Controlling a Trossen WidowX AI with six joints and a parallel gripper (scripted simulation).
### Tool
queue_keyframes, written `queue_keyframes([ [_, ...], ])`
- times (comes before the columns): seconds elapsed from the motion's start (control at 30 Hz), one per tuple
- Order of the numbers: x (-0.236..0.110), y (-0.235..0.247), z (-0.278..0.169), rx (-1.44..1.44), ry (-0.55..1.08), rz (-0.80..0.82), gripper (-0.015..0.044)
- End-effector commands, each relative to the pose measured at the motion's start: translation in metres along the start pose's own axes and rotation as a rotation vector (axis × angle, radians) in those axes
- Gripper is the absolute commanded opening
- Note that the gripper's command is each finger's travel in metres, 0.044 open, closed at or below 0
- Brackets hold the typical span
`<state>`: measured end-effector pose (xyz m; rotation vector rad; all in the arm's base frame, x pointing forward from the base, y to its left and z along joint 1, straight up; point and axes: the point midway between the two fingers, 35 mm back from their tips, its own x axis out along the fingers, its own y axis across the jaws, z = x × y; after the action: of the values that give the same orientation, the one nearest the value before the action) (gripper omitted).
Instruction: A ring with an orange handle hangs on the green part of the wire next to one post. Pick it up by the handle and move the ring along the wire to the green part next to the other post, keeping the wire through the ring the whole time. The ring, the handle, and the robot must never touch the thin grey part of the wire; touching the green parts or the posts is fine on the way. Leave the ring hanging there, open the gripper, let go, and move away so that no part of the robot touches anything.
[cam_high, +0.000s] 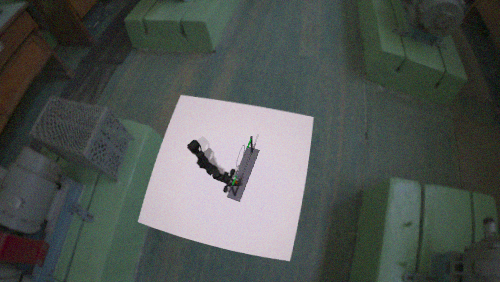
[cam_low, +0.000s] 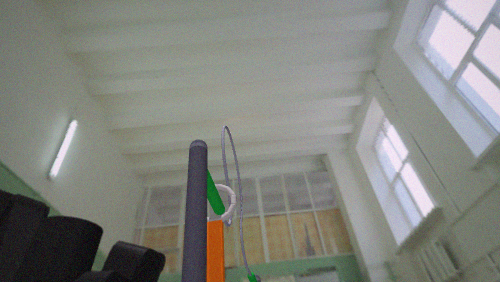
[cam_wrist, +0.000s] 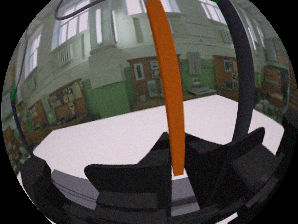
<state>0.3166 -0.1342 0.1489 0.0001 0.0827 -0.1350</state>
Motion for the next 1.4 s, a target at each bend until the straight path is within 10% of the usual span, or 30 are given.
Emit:
queue_keyframes([
  [0.0, 0.001, 0.000, 0.002, -0.004, -0.006, 0.003, -0.0150],
  [1.37, 0.001, 0.025, 0.003, 0.003, -0.009, 0.008, -0.0150],
])
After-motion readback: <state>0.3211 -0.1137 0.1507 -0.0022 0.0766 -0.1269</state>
